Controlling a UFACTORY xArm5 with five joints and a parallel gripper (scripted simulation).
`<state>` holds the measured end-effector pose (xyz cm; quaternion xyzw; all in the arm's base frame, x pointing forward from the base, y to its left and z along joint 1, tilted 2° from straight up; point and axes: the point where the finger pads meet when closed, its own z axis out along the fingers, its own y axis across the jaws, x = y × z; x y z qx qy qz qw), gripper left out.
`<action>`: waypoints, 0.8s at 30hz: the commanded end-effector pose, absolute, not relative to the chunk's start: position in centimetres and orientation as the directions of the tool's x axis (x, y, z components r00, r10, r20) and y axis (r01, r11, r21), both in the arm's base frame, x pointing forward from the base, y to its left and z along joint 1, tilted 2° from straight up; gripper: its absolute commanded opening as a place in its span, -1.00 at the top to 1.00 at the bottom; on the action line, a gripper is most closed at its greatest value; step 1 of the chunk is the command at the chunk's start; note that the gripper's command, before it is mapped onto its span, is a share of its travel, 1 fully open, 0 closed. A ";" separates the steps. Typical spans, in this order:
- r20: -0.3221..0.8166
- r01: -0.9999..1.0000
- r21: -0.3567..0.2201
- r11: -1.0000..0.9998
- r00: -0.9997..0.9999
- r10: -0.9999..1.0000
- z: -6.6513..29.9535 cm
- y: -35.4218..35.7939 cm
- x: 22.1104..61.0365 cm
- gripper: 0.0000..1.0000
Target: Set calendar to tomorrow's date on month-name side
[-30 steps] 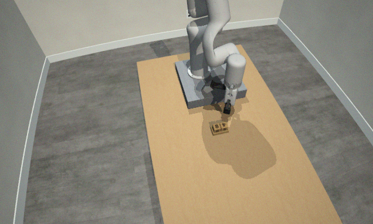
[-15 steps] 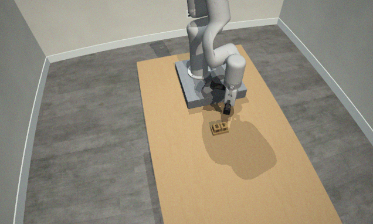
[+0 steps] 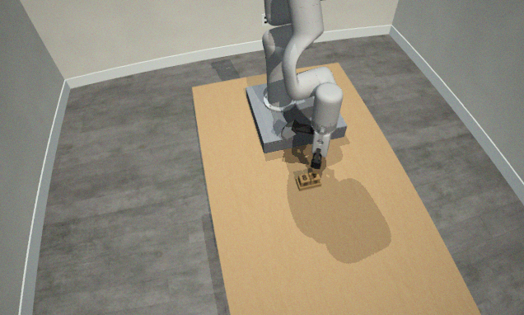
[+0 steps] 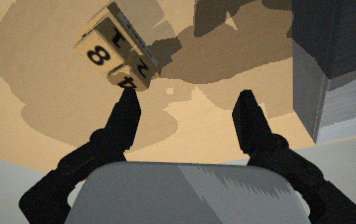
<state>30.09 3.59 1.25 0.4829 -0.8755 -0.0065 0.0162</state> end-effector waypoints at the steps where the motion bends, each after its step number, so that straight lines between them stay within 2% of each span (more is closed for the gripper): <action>1: 0.020 -0.846 0.026 0.533 -0.533 -0.846 1.3 2.9 31.2 -1.00; 24: 0.017 -0.846 0.027 0.533 -0.533 -0.846 1.5 -0.1 35.1 -1.00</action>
